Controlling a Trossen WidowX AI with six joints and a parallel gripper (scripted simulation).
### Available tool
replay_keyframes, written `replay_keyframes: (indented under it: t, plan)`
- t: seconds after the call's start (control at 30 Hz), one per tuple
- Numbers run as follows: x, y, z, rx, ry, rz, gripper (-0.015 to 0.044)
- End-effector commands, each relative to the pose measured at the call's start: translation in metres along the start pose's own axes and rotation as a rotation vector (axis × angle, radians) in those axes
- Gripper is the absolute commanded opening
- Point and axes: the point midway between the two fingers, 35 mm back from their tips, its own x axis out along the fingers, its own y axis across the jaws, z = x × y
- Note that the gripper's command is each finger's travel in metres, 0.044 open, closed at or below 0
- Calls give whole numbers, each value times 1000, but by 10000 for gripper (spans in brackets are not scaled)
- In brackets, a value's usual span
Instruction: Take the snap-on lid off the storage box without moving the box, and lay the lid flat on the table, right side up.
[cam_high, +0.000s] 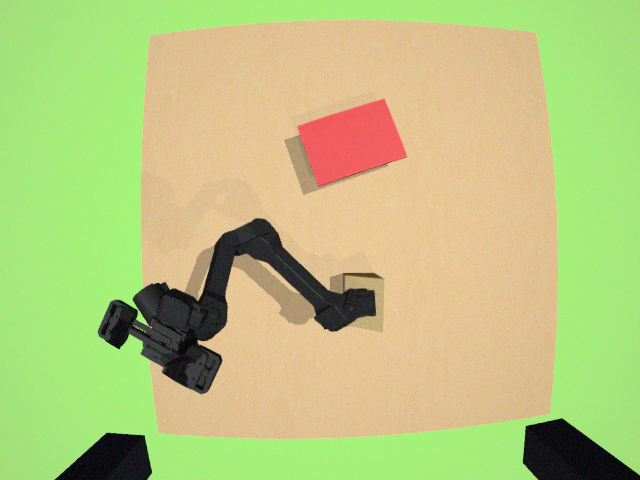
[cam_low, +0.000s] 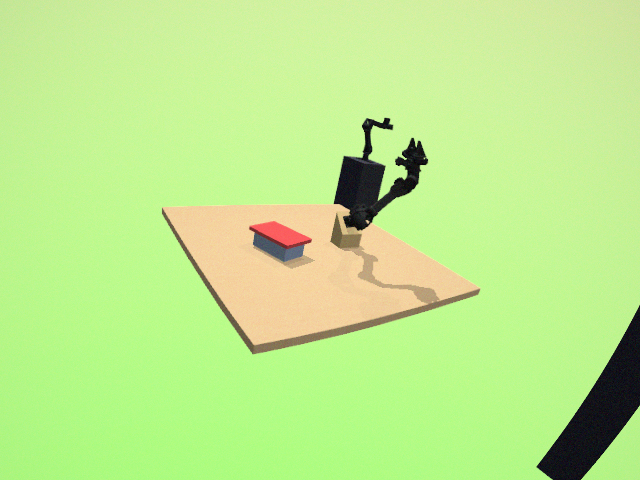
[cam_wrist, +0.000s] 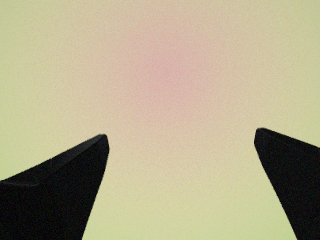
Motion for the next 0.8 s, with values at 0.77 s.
replay_keyframes:
  t: [0.77]
  plan:
    - [33,226,112,1581,-339,651,235]
